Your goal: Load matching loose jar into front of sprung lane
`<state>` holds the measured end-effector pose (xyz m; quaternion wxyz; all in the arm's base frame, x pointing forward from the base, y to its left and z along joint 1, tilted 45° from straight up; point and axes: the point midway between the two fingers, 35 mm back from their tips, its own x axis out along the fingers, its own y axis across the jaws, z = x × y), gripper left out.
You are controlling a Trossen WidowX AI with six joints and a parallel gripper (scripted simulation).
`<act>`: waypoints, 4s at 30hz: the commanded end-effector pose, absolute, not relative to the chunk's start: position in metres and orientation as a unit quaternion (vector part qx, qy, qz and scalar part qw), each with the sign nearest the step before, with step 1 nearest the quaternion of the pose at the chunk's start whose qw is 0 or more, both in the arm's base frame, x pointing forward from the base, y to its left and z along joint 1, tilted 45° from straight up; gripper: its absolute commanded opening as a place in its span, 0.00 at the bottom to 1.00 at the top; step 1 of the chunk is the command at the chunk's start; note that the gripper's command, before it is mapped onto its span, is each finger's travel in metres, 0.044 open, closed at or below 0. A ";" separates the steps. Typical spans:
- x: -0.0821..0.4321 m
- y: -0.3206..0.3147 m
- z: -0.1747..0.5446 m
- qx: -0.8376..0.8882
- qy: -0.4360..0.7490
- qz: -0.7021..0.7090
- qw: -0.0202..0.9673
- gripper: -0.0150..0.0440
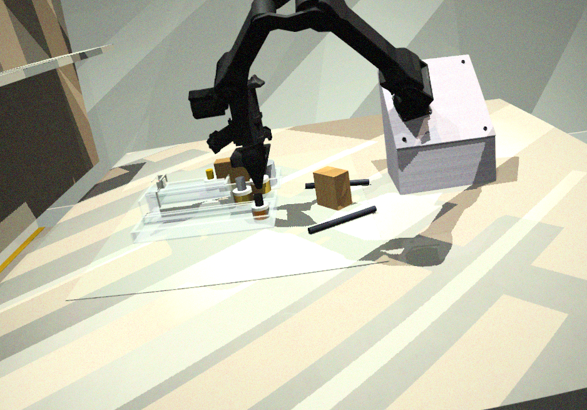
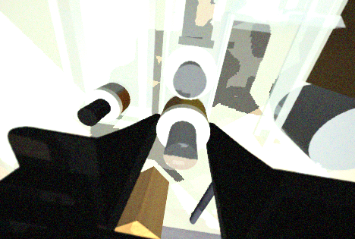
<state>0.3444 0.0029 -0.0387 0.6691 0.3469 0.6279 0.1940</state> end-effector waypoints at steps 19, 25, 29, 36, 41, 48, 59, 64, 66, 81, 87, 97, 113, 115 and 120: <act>0.352 0.003 -0.041 0.344 0.619 0.195 0.679 0.25; 0.353 0.005 -0.042 0.344 0.619 0.195 0.679 0.25; 0.353 0.006 -0.043 0.344 0.619 0.195 0.678 0.25; 0.353 0.007 -0.045 0.344 0.619 0.195 0.678 0.25; 0.353 0.009 -0.046 0.344 0.619 0.195 0.678 0.25; 0.353 0.010 -0.048 0.345 0.619 0.195 0.678 0.25; 0.353 0.013 -0.050 0.345 0.619 0.195 0.678 0.25; 0.352 0.014 -0.051 0.345 0.619 0.195 0.678 0.25; 0.352 0.015 -0.052 0.345 0.619 0.195 0.678 0.25; 0.350 0.017 -0.053 0.345 0.619 0.195 0.678 0.25; 0.349 0.017 -0.053 0.345 0.619 0.195 0.678 0.25; 0.348 0.018 -0.053 0.345 0.619 0.195 0.678 0.25; 0.345 0.018 -0.053 0.345 0.619 0.195 0.678 0.25; 0.345 0.018 -0.053 0.345 0.619 0.195 0.678 0.25; 0.344 0.019 -0.053 0.345 0.619 0.195 0.678 0.25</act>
